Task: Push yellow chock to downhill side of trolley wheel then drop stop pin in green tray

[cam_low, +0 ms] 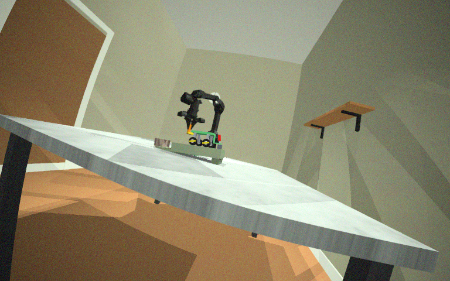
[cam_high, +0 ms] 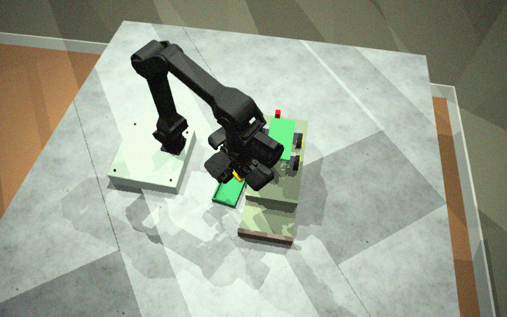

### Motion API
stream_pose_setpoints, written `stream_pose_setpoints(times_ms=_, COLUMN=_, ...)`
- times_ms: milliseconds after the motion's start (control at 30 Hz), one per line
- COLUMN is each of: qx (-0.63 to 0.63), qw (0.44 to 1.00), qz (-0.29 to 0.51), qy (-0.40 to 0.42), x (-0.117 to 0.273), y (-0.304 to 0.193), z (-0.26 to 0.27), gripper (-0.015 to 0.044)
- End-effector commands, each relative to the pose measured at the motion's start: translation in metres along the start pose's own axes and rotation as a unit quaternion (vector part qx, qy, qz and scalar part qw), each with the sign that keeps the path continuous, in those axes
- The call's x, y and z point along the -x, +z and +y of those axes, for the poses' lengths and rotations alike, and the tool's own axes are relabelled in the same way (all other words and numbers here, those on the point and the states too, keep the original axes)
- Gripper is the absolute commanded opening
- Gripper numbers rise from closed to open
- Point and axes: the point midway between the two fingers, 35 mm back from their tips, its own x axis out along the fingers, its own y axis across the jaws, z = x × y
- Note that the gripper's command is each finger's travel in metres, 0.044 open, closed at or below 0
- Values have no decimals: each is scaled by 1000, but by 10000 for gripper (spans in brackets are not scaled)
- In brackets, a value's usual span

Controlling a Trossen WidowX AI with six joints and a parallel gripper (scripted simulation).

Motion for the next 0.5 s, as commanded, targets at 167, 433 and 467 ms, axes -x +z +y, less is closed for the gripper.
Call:
stream_pose_setpoints(times_ms=167, qx=-152, qw=988, qz=9, qy=-8, x=0, y=1, z=0, gripper=0)
stream_pose_setpoints(times_ms=433, qx=-292, qw=956, qz=14, qy=-16, x=0, y=1, z=1, gripper=0)
stream_pose_setpoints(times_ms=467, qx=-309, qw=951, qz=15, qy=-17, x=0, y=1, z=1, gripper=0)
